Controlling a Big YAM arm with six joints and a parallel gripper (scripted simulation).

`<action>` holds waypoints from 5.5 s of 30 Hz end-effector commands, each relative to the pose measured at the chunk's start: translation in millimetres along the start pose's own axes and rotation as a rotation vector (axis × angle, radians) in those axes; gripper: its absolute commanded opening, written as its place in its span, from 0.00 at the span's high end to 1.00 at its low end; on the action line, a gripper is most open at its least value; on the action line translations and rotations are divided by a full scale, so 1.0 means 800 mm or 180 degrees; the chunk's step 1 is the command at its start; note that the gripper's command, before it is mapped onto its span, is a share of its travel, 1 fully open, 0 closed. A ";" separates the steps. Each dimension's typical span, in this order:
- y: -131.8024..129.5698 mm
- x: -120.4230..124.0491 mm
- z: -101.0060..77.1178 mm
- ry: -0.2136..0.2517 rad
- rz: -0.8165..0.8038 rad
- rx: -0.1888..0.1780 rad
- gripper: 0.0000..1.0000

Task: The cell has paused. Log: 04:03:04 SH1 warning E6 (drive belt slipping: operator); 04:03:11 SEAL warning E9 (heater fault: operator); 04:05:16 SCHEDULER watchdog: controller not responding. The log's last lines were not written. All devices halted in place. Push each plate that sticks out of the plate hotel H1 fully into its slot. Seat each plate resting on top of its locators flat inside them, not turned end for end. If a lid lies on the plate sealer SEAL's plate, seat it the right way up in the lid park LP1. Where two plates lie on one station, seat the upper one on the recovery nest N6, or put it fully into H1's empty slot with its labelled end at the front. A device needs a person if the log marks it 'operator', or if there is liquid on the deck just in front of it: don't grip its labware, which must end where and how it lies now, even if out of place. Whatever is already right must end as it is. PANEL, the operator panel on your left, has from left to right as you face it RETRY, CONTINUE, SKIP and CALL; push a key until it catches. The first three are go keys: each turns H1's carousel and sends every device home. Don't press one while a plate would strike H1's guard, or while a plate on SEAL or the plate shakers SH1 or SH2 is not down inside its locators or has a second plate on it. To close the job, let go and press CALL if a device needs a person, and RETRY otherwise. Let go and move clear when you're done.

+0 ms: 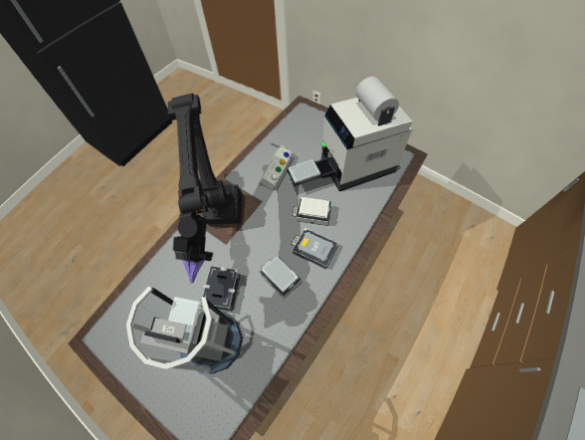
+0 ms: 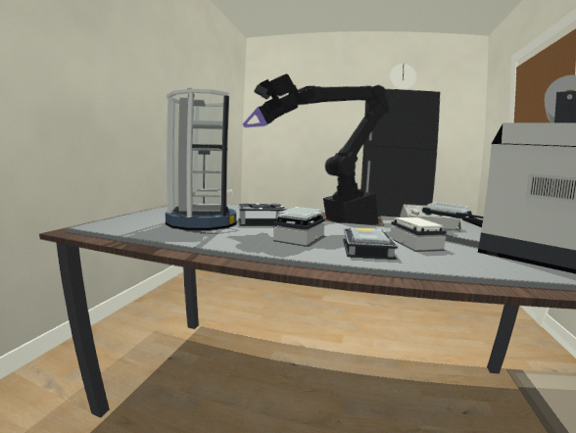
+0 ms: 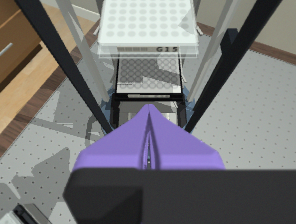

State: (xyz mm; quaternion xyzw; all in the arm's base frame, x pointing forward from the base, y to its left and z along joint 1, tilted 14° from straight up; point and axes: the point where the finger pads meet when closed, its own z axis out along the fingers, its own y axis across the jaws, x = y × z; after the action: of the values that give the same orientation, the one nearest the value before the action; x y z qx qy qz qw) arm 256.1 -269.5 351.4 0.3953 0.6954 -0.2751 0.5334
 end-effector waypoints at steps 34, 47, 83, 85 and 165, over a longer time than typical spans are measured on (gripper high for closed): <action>0.003 0.032 -0.062 -0.0003 0.0036 -0.0032 1.00; 0.002 0.041 -0.082 -0.0009 0.0039 -0.0033 1.00; -0.002 0.188 0.021 -0.0030 -0.0003 0.0012 1.00; -0.002 0.198 0.028 -0.0029 -0.0004 0.0012 1.00; 0.002 0.220 0.189 -0.0055 -0.0002 0.0008 1.00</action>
State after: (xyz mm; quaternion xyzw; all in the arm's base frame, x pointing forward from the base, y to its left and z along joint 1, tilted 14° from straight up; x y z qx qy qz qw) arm 308.7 -334.7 130.2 0.3971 0.6944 -0.2736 0.5341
